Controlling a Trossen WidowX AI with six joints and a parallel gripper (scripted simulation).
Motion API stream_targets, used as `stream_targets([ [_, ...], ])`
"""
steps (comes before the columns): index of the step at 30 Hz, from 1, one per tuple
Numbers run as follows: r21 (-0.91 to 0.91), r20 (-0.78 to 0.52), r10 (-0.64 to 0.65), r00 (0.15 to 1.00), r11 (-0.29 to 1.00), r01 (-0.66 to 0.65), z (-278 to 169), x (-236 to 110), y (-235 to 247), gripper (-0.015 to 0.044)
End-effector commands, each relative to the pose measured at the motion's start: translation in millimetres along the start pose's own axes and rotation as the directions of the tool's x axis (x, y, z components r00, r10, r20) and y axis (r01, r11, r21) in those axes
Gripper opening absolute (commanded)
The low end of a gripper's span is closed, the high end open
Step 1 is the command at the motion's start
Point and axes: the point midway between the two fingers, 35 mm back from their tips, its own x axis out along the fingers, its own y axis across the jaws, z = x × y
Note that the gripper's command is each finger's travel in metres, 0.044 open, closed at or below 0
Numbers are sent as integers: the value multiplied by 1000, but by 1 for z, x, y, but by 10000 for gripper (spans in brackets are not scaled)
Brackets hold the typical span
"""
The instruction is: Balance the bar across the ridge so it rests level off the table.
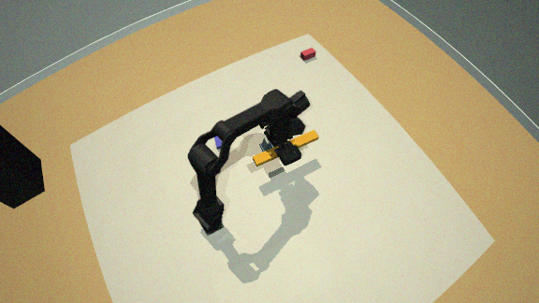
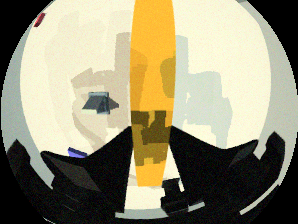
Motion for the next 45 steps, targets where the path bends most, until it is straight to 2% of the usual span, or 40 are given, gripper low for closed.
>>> stream_targets([
  [1, 8, 1, 2, 1000, 1000, -2, -2, -1, 13, 0],
  [23, 39, -2, 8, 1000, 999, -8, -30, -2, 91, 0],
  [45, 40, -2, 9, 1000, 999, -9, -30, 28, 95, 0],
])
